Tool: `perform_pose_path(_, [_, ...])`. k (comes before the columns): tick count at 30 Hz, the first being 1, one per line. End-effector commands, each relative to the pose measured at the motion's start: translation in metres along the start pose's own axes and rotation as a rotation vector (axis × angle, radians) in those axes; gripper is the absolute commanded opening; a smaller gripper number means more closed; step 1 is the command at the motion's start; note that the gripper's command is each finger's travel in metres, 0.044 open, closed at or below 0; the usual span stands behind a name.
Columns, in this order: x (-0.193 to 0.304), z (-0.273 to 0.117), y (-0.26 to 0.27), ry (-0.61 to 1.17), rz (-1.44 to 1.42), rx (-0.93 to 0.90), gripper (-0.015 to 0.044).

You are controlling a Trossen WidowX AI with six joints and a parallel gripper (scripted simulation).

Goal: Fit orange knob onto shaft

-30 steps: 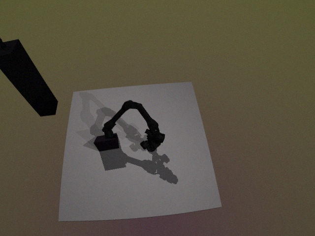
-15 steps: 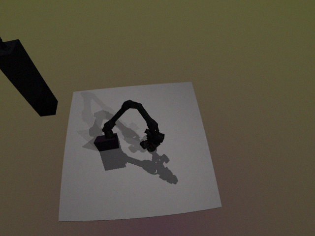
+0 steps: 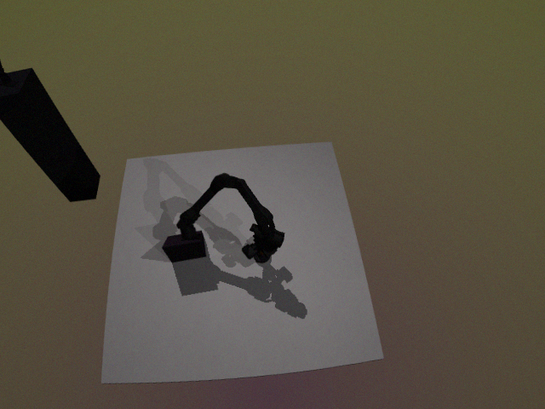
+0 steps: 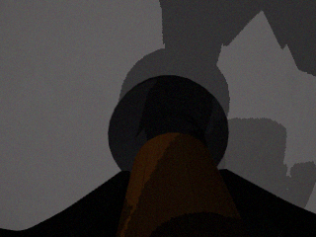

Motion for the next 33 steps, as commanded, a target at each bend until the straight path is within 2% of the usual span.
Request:
perform_pose_path(1, [0.000, 0.000, 0.000, 0.000, 0.003, -0.002, 0.0000])
perform_pose_path(33, [0.000, 0.016, 0.001, -0.001, -0.007, 0.001, 0.0000])
Point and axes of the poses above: the point midway between the two fingers, 35 mm back from their tips, its own z axis out along the fingers, its own y axis across the jaws, x = y × z, the point moved 9 cm from there along -z, back along the fingers, and after that the axes turned 3 degrees about z, right-handed, at the moved point
